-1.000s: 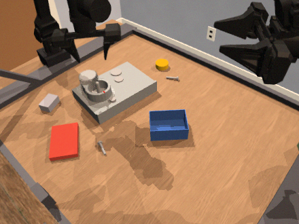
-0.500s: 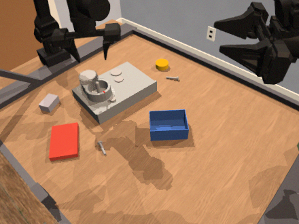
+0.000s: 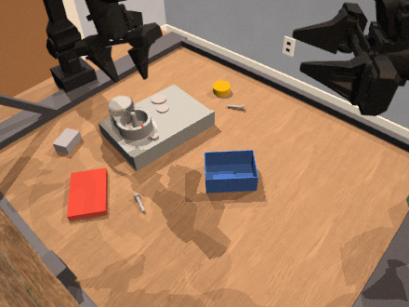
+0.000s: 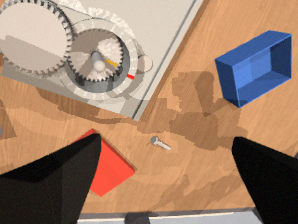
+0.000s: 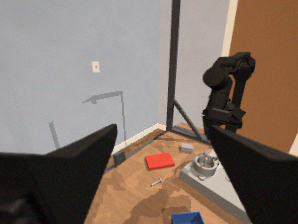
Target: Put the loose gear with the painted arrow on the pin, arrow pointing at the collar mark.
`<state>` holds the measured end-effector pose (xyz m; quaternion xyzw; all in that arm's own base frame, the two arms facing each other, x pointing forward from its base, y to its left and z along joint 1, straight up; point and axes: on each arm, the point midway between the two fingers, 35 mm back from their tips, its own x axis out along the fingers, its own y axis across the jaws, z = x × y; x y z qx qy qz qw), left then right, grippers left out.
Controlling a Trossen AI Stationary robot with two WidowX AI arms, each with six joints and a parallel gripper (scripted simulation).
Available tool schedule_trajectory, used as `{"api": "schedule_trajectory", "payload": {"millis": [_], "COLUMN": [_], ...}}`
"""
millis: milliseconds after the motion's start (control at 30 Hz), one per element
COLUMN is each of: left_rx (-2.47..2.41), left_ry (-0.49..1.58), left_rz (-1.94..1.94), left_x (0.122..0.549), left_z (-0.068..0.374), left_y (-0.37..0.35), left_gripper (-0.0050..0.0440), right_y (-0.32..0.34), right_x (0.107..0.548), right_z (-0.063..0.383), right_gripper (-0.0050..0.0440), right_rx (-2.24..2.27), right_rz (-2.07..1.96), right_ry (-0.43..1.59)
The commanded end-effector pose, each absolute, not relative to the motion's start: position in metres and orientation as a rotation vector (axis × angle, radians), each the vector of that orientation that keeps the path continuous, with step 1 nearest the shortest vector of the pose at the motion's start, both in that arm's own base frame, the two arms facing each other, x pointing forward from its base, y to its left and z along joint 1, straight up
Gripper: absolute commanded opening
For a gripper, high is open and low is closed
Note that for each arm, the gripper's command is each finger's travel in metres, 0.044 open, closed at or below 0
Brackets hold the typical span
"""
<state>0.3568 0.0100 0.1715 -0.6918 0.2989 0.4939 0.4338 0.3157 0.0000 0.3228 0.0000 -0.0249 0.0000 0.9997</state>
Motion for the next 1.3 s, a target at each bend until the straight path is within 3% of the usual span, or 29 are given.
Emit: {"api": "schedule_trajectory", "payload": {"millis": [0, 767, 1267], "left_rx": [-1.641, -1.064, -0.506], "left_ry": [0.741, 0.558, 0.251], "left_rz": [1.023, 0.357, 0.070], "left_x": [0.360, 0.365, 0.346], "left_z": [0.188, 0.241, 0.288], "left_y": [0.009, 0.005, 0.002], "left_gripper": [0.0369, 0.0369, 0.0369], "right_y": [0.000, 0.000, 0.000], "right_x": [0.314, 0.314, 0.314], "right_z": [0.331, 0.331, 0.331], "right_gripper": [0.0400, 0.0400, 0.0400], "right_rx": [0.000, 0.000, 0.000], "right_rz": [0.000, 0.000, 0.000], "right_ry": [-0.070, -0.070, -0.070]}}
